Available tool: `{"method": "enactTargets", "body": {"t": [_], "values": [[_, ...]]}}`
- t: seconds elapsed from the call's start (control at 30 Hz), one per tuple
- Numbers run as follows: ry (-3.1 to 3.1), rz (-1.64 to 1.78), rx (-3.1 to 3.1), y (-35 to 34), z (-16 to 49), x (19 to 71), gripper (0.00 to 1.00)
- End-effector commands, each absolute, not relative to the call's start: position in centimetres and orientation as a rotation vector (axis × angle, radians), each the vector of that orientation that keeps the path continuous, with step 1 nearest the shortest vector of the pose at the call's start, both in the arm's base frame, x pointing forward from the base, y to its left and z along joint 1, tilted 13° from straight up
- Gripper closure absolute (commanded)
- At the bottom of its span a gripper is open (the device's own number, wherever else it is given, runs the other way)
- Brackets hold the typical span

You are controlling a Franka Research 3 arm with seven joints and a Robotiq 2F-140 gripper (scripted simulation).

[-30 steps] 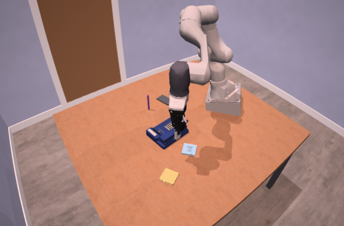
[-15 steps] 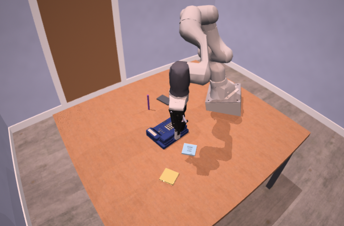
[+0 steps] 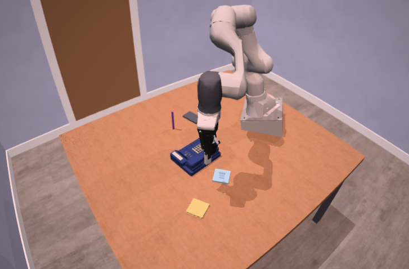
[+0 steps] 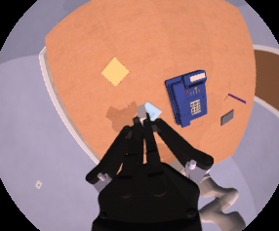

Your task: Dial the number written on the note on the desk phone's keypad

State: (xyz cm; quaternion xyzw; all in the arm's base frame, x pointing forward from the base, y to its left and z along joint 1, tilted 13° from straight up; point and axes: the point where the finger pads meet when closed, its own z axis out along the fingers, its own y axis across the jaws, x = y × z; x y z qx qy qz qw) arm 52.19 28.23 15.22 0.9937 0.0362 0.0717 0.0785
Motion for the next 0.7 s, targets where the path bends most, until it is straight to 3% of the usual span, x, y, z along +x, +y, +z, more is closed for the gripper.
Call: {"method": "enactTargets", "body": {"t": [0.0,0.67], "values": [[0.107,0.197,2.993,28.5,15.0,51.9,1.00],[-0.112,0.006,3.343,35.7,15.1,48.3,1.00]]}}
